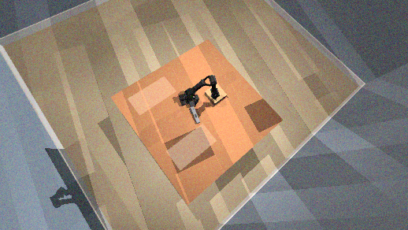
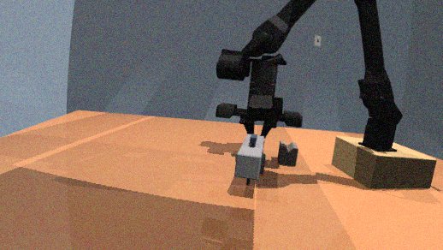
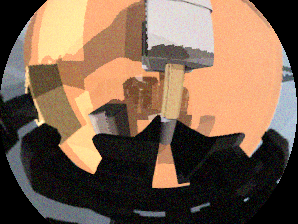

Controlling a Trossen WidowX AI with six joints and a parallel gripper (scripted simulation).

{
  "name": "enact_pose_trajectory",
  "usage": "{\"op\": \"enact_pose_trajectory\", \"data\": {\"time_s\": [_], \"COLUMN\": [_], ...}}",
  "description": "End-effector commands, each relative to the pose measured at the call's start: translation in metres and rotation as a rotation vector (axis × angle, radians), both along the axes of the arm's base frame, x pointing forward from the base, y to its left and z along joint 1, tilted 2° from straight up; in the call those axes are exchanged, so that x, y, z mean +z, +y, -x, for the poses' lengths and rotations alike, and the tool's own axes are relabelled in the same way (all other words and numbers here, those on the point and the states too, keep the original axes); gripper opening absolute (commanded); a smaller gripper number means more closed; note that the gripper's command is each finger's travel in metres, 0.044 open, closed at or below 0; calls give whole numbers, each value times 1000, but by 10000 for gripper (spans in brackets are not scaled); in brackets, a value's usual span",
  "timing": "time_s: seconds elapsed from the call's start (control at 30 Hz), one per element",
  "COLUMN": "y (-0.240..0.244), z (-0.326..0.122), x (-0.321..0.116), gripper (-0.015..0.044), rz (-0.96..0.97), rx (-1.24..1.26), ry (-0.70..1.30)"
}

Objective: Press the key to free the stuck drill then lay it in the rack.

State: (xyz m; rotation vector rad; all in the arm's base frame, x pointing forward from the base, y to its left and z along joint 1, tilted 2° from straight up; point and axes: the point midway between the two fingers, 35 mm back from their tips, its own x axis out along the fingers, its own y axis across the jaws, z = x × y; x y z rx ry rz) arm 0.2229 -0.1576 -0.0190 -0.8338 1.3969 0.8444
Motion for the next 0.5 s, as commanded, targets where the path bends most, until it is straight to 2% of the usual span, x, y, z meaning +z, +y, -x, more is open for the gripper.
{"op": "enact_pose_trajectory", "data": {"time_s": [0.0, 0.13, 0.47], "y": [-5, -11, -7], "z": [2, 5, 4], "x": [0, 0, 0], "gripper": [0, 0, 263], "rz": [0, 1, 0], "rx": [4, 4, 1], "ry": [1, 1, 0]}}
